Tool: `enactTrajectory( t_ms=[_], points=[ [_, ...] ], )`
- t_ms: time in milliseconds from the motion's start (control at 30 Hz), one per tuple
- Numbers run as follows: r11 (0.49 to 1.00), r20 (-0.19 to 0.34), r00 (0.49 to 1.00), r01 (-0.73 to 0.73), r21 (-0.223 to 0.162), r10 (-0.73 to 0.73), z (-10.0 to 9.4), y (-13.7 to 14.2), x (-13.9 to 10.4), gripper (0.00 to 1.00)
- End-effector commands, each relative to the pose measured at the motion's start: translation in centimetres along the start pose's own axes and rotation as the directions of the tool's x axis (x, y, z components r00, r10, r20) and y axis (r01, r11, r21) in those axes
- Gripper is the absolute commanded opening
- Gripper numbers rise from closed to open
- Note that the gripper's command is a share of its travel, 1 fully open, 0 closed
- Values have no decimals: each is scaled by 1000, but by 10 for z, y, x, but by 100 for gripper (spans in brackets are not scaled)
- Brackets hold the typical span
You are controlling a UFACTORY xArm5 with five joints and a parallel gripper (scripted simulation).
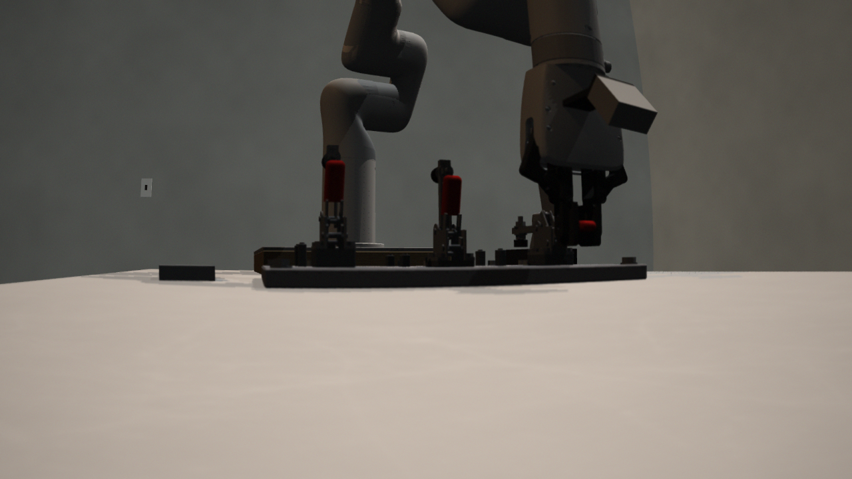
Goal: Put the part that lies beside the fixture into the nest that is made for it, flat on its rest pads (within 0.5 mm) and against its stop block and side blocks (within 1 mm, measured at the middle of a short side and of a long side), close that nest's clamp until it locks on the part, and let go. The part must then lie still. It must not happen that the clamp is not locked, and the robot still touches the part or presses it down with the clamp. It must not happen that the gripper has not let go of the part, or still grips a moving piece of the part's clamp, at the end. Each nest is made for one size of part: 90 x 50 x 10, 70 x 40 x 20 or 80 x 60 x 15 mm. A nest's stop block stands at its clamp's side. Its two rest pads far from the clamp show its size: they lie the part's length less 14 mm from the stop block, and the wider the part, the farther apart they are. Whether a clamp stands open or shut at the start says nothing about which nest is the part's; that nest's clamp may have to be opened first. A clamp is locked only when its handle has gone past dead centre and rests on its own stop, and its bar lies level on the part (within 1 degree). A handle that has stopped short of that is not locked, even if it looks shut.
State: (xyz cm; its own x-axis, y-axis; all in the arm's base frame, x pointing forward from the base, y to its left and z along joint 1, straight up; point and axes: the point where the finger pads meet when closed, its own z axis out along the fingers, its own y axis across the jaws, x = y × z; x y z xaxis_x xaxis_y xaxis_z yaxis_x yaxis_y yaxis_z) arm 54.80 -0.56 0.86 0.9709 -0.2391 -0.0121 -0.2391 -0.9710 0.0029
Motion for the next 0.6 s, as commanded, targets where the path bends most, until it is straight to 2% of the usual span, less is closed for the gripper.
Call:
enactTrajectory(
  t_ms=[0,567],
  points=[
    [1000,-4,1000,0,1,0,-2,0,1,0],
    [1000,-4,1000,0,1,0,-10,0,-2,0]
  ],
)
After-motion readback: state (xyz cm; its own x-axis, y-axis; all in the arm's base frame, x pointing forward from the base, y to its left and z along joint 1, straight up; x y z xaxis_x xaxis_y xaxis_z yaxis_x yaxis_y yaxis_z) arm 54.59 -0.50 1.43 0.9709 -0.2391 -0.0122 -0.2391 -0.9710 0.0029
